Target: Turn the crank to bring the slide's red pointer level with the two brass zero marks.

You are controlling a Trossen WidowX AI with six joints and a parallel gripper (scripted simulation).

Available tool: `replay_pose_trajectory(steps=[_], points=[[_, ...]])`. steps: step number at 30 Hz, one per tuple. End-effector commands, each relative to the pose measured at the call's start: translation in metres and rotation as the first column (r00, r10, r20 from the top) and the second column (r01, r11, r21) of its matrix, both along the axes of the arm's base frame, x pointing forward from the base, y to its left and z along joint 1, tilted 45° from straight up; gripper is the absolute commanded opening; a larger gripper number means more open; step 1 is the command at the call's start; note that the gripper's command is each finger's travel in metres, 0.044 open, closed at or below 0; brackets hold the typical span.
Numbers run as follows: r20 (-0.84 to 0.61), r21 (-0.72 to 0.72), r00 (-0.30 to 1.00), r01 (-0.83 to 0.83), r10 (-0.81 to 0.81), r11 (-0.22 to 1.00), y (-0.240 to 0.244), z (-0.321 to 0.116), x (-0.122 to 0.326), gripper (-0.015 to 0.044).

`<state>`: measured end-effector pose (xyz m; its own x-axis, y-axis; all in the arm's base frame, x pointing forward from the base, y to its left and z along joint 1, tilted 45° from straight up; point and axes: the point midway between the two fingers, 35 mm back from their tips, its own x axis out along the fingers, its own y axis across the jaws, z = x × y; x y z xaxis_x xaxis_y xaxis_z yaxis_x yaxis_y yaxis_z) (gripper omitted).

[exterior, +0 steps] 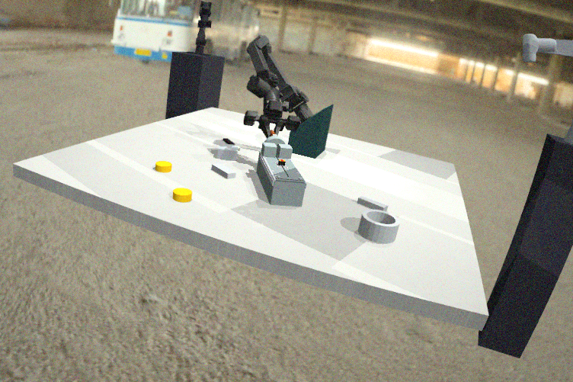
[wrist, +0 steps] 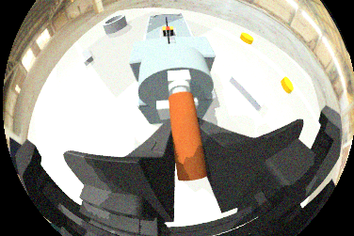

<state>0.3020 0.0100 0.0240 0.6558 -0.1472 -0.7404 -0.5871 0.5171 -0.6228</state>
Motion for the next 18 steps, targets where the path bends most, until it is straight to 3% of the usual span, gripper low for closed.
replay_pose_trajectory(steps=[1, 3, 18], points=[[0.0, 0.0, 1.0, 0.0, 0.0, 1.0, 0.0, 0.0, 0.0, 0.0], [0.0, 0.0, 1.0, 0.0, 0.0, 1.0, 0.0, 0.0, 0.0, 0.0], [0.0, 0.0, 1.0, 0.0, 0.0, 1.0, 0.0, 0.0, 0.0, 0.0394]])
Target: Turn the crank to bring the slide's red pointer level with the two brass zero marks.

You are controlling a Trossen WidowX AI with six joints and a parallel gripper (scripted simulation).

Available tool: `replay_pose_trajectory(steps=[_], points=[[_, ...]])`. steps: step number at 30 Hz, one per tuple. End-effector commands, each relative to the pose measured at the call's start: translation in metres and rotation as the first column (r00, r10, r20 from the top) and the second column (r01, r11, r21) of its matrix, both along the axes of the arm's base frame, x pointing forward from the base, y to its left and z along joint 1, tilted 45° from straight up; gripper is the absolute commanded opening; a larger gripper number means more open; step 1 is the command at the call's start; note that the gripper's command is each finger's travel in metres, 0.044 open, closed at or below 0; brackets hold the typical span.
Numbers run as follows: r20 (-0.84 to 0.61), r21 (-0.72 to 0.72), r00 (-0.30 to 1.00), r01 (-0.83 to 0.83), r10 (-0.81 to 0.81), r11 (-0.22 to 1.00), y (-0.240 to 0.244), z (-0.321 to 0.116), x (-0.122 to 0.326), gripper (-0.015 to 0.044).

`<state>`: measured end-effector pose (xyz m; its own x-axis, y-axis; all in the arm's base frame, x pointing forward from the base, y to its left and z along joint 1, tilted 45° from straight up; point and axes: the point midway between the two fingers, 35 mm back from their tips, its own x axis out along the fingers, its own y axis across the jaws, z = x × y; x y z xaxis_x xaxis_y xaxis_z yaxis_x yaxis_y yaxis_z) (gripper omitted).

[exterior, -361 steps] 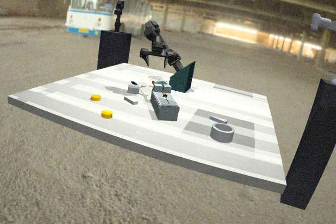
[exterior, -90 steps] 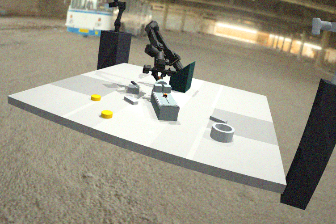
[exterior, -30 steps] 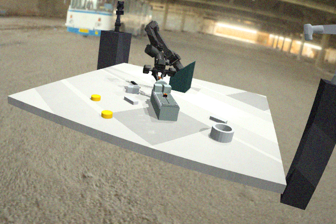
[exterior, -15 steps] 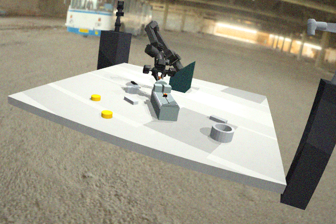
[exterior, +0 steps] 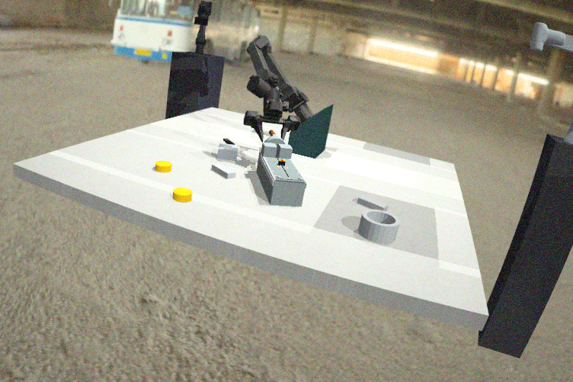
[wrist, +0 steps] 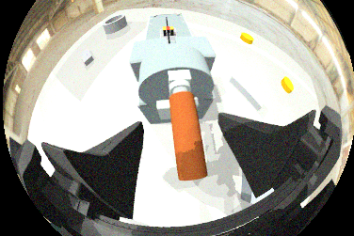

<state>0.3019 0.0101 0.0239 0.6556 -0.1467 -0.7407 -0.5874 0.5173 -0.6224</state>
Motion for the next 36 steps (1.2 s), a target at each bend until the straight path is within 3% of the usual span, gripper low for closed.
replay_pose_trajectory(steps=[1, 2, 27, 36], points=[[0.0, -0.001, 1.0, 0.0, 0.0, 1.0, 0.0, 0.0, 0.0, 0.042], [0.0, -0.001, 1.0, 0.0, 0.0, 1.0, 0.0, 0.0, 0.0, 0.044], [-0.005, 0.006, 1.0, -0.007, 0.007, 1.0, 0.072, 0.07, -0.011, 0.044], [0.014, 0.011, 0.998, 0.059, -0.059, 0.998, 0.087, 0.066, 0.011, 0.044]])
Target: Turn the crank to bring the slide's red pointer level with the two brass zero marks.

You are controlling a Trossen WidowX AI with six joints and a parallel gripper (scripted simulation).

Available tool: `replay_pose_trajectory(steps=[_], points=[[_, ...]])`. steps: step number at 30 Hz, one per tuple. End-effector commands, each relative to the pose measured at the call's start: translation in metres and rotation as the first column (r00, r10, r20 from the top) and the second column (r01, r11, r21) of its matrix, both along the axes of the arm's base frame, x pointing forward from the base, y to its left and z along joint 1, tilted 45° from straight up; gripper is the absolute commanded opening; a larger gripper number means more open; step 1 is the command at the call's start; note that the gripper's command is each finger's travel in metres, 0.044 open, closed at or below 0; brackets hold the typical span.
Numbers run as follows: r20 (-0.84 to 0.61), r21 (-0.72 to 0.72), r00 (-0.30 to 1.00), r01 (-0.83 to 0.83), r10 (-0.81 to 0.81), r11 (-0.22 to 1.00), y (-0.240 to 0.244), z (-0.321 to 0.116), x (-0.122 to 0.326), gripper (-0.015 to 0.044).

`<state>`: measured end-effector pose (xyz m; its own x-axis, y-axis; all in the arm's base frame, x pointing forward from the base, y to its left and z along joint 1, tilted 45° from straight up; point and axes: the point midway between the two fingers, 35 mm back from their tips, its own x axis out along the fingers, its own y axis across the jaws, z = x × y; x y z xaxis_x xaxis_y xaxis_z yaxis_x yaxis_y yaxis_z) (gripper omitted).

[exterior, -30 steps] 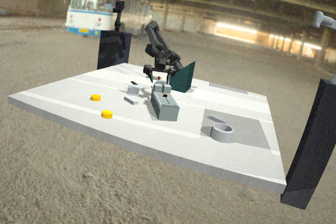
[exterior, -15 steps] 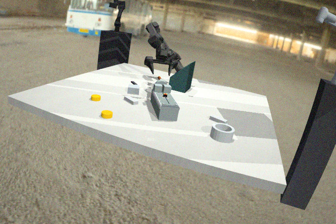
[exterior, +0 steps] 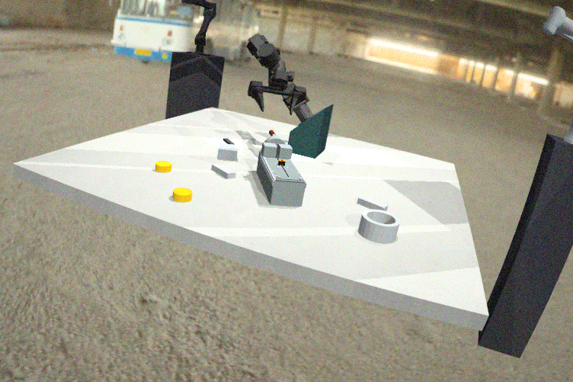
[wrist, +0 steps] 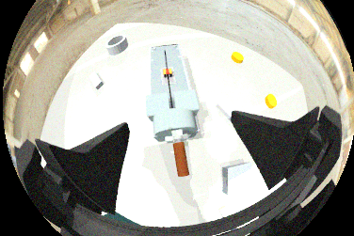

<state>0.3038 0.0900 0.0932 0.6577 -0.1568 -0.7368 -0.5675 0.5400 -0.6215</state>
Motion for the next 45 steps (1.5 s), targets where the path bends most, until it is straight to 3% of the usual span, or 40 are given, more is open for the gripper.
replay_pose_trajectory(steps=[1, 24, 34, 45], points=[[0.009, 0.001, 0.999, 0.041, -0.042, 0.999, 0.009, -0.004, 0.013, 0.044], [0.115, 0.039, 0.962, 0.245, -0.248, 0.969, 0.07, -0.051, 0.08, 0.044], [0.118, 0.037, 0.961, 0.246, -0.249, 0.968, 0.032, -0.091, 0.087, 0.044], [0.118, 0.037, 0.961, 0.246, -0.249, 0.969, 0.031, -0.092, 0.087, 0.044]])
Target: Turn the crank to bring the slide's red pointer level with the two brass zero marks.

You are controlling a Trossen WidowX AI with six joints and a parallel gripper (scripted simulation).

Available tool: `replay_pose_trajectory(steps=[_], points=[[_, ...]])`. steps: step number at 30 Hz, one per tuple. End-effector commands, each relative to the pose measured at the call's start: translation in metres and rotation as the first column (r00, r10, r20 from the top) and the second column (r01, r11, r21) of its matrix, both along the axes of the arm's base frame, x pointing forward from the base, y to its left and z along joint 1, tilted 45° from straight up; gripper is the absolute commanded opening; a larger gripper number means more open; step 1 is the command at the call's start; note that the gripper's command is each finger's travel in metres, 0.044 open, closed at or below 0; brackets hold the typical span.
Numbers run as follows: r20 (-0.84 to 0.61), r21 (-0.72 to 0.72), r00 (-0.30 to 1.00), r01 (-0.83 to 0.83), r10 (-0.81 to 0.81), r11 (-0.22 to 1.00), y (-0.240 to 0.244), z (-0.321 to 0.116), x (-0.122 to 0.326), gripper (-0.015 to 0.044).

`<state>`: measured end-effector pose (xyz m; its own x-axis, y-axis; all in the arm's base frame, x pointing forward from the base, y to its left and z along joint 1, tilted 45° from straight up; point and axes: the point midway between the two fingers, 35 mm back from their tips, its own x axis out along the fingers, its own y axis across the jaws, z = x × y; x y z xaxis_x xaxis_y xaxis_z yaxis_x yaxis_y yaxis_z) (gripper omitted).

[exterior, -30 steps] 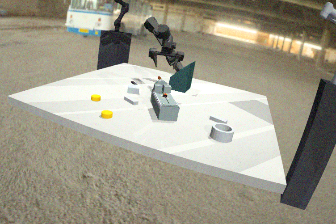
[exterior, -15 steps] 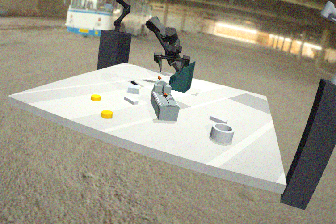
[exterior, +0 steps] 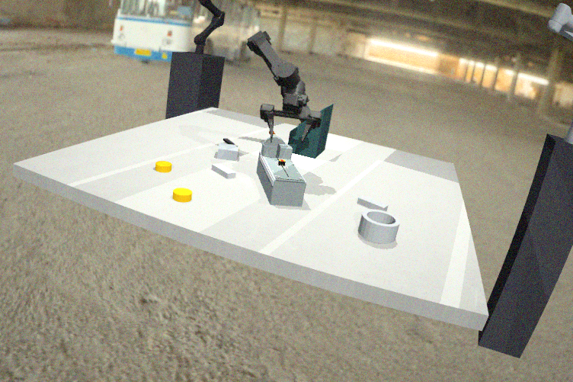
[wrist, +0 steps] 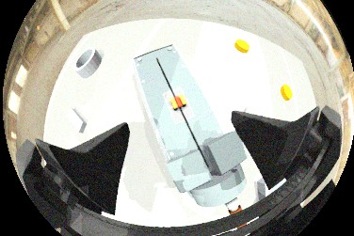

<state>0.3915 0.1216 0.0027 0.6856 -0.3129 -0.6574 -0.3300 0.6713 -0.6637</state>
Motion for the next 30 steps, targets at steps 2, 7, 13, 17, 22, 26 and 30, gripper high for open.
replay_pose_trajectory(steps=[2, 7, 13, 17, 22, 26, 30], points=[[-0.004, -0.002, 1.0, -0.005, 0.005, 1.0, -0.0004, -0.0016, -0.0003, 0.044], [-0.004, -0.002, 1.0, -0.005, 0.005, 1.0, -0.0004, -0.0016, -0.0003, 0.044], [-0.004, -0.002, 1.0, -0.005, 0.005, 1.0, -0.0004, -0.0016, -0.0003, 0.0414], [-0.004, -0.002, 1.0, -0.005, 0.005, 1.0, -0.0004, -0.0016, -0.0003, 0.0309], [-0.004, -0.002, 1.0, -0.005, 0.005, 1.0, -0.0004, -0.0016, -0.0003, 0.0177], [-0.004, -0.002, 1.0, -0.005, 0.005, 1.0, -0.0004, -0.0016, -0.0003, 0.0072], [-0.004, -0.002, 1.0, -0.005, 0.005, 1.0, -0.0004, -0.0016, -0.0003, 0.0]])
